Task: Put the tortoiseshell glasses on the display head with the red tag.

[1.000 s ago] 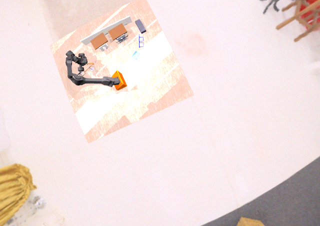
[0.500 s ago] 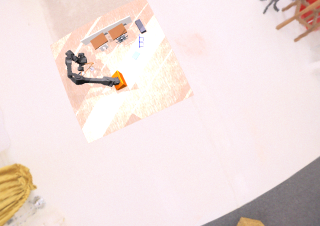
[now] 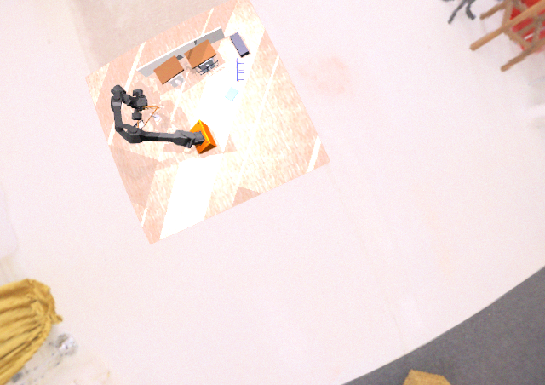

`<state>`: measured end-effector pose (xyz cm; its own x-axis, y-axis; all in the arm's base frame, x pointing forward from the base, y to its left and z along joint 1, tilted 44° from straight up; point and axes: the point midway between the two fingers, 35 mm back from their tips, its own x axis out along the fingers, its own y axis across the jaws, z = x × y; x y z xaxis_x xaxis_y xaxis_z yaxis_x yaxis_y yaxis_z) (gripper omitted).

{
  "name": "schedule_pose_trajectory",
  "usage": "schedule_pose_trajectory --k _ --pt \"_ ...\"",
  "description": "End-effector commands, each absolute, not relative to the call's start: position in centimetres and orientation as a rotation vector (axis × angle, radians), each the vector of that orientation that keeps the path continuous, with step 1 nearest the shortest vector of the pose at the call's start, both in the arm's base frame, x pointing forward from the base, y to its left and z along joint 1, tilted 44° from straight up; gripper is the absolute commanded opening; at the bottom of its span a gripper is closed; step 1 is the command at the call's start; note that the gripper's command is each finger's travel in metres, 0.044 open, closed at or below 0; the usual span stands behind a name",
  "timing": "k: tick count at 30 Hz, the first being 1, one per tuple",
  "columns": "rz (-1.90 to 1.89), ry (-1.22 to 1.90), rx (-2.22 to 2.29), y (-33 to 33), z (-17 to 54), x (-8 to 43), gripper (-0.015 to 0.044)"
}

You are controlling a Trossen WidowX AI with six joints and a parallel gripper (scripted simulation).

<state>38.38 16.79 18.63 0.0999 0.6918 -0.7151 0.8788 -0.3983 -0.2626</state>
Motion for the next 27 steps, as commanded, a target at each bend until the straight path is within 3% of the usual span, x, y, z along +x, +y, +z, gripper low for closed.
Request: schedule_pose_trajectory --k 1,27 --pt "-1.179 1.563 2.145 16.75 18.67 38.69 0.0000" --pt "-1.178 1.563 2.145 16.96 19.03 39.57 0.0000"
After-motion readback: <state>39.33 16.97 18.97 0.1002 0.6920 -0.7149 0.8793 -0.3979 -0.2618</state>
